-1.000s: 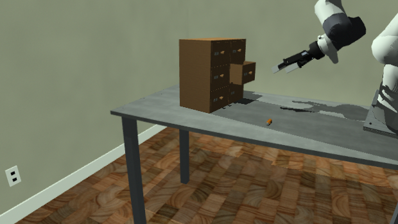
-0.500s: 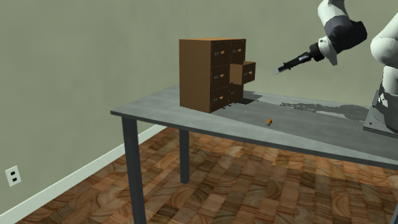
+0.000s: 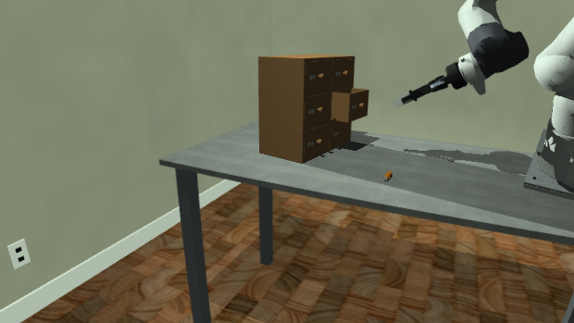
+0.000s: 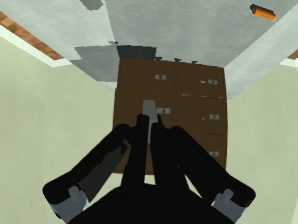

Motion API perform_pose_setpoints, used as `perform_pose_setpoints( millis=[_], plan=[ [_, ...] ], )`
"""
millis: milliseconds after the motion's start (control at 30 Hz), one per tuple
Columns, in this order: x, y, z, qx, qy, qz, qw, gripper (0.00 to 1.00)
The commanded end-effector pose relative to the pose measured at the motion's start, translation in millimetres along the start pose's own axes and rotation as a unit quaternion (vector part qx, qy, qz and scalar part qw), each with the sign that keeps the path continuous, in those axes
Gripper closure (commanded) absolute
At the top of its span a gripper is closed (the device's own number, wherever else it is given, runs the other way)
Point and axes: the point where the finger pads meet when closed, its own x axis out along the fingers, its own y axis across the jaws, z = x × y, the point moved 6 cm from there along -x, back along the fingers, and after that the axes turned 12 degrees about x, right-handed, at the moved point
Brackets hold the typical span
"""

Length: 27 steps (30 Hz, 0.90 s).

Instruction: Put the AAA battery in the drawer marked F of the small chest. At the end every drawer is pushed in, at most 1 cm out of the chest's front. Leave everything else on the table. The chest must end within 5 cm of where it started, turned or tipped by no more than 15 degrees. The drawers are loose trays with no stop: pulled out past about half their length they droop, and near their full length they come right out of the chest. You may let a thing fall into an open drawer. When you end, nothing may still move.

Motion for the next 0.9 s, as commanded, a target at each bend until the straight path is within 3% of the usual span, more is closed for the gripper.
perform_pose_setpoints(
  millis=[0, 200, 633, 867],
  plan=[
    [4.7, 0.8, 1.6, -0.007, -0.002, 0.002, 1.0, 1.0],
    [14.0, 1.3, 3.7, -0.007, -0.002, 0.002, 1.0, 1.0],
    [55.0, 3.5, 13.1, -0.007, -0.002, 0.002, 1.0, 1.0],
    [63.1, 4.0, 14.9, -0.007, -0.002, 0.002, 1.0, 1.0]
  ],
)
